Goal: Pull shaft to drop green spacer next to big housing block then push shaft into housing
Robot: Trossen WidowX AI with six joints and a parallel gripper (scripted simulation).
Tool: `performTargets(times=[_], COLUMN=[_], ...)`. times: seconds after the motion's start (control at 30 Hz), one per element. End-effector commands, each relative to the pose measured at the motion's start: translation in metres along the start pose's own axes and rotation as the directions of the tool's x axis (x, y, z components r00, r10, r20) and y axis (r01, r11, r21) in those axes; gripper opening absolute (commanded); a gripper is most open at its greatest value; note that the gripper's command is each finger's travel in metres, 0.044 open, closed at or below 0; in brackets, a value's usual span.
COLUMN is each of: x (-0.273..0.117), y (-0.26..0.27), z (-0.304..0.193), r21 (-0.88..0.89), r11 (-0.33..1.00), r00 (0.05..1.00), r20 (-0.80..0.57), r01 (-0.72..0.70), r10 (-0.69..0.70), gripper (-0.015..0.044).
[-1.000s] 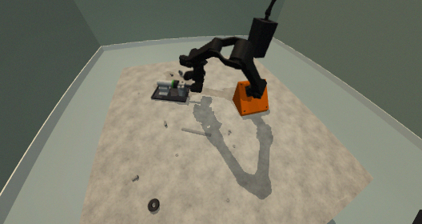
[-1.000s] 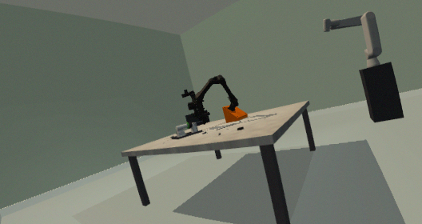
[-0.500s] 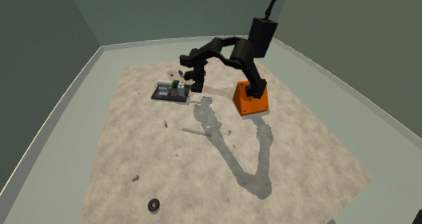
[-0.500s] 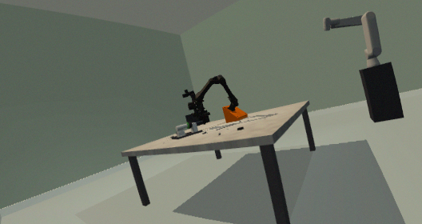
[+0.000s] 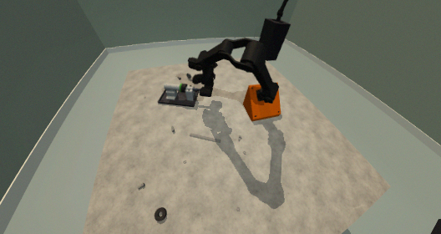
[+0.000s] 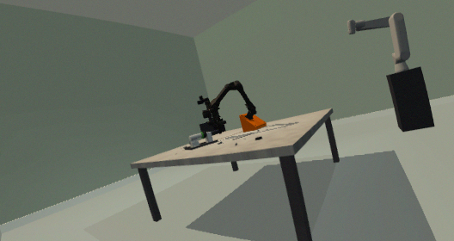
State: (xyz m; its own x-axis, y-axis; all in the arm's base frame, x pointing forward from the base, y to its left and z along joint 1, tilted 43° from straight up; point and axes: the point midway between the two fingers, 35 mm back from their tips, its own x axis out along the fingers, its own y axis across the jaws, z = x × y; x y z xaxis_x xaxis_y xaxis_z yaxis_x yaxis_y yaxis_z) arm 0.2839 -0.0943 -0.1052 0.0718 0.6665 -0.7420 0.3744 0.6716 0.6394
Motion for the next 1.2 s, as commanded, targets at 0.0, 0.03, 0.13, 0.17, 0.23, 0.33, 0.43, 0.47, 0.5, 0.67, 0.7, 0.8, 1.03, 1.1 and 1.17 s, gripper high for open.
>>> performTargets(times=[0.0, 0.03, 0.13, 0.17, 0.23, 0.33, 0.43, 0.47, 0.5, 0.67, 0.7, 0.8, 1.03, 1.1, 1.17], x=[0.0003, 0.0003, 0.0003, 0.0003, 0.0003, 0.0003, 0.0003, 0.0003, 0.0003, 0.0003, 0.0003, 0.0003, 0.0003, 0.0003, 0.0003], y=[-0.0001, -0.0001, -0.0001, -0.0001, -0.0001, -0.0001, -0.0002, -0.0002, -0.0002, -0.0002, -0.0002, -0.0002, -0.0002, -0.0002, -0.0002], z=[-0.0019, -0.0020, -0.0023, -0.0024, -0.0027, -0.0030, -0.0034, -0.0035, -0.0036, -0.0042, -0.0043, -0.0046, -0.0054, -0.0056, -0.0059], r21=[-0.003, -0.003, -0.003, -0.003, -0.003, -0.003, -0.003, -0.003, -0.003, -0.003, -0.003, -0.003, -0.003, -0.003, -0.003], r11=[1.000, 1.000, 1.000, 1.000, 1.000, 1.000, 1.000, 1.000, 1.000, 1.000, 1.000, 1.000, 1.000, 1.000, 1.000], r00=[1.000, 1.000, 1.000, 1.000, 1.000, 1.000, 1.000, 1.000, 1.000, 1.000, 1.000, 1.000, 1.000, 1.000, 1.000], r20=[-0.004, -0.004, -0.004, -0.004, -0.004, -0.004, -0.004, -0.004, -0.004, -0.004, -0.004, -0.004, -0.005, -0.005, -0.005], r01=[0.001, 0.001, 0.001, 0.001, 0.001, 0.001, 0.001, 0.001, 0.001, 0.001, 0.001, 0.001, 0.001, 0.001, 0.001], r10=[-0.001, -0.001, -0.001, -0.001, -0.001, -0.001, -0.001, -0.001, -0.001, -0.001, -0.001, -0.001, -0.001, -0.001, -0.001], gripper=[0.0000, 0.0000, 0.0000, 0.0000, 0.0000, 0.0000, 0.0000, 0.0000, 0.0000, 0.0000, 0.0000, 0.0000, 0.0000, 0.0000, 0.0000])
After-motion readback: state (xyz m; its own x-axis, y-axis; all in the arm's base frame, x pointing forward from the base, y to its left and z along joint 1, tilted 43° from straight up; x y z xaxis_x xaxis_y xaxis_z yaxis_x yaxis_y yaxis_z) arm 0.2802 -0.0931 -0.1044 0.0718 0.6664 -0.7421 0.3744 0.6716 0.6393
